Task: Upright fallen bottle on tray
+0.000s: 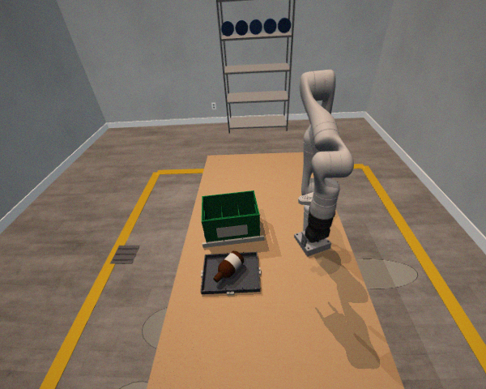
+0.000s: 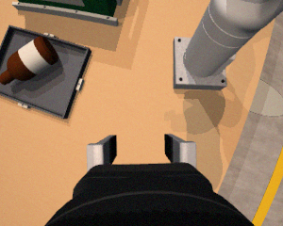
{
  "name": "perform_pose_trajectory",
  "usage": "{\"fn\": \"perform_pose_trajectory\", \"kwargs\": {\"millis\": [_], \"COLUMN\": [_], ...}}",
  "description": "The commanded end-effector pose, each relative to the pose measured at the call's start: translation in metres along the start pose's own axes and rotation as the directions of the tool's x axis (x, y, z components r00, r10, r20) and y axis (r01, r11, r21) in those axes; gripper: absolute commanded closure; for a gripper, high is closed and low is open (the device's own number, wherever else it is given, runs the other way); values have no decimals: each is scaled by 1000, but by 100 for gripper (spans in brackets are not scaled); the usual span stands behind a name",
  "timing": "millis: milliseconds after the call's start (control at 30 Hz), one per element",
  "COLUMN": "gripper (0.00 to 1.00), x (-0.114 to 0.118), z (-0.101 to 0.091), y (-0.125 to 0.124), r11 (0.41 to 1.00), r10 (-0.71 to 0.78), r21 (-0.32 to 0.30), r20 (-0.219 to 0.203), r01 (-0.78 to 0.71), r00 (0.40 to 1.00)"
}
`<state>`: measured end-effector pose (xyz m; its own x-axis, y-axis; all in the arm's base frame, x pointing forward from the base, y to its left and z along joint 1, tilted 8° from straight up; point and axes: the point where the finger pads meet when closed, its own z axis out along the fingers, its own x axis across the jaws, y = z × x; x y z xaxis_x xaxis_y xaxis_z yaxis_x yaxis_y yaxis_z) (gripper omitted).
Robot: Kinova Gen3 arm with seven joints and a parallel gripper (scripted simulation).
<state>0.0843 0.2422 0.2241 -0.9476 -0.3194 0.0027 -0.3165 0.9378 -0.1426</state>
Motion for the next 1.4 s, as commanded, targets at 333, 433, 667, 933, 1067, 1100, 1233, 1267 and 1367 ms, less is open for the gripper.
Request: {"fn": "perform_pose_trajectory", "kwargs": {"millis": [333,433,667,933,1067,1100,1233,1267,1367], "gripper": [0,0,0,0,0,0,0,0,0], "x": [0,0,-10,-101,-149,-149,-206,-219,-253], "z": [0,0,0,12,21,21,35,39,50], "y": [0,0,5,9,-3,-3,-28,-36,-62], "r11": [1000,1000,999,934,872,872,778,752,682], "r10": [0,0,47,354,487,487,626,656,730], "r21": [-1,-1,-11,-28,-26,-26,-21,-20,-11], "r20": [1,1,-11,-59,-68,-68,-66,-64,-53], "r01": [0,0,-47,-356,-490,-490,-628,-659,-731], "r00": [1000,1000,999,933,871,871,777,752,682]}}
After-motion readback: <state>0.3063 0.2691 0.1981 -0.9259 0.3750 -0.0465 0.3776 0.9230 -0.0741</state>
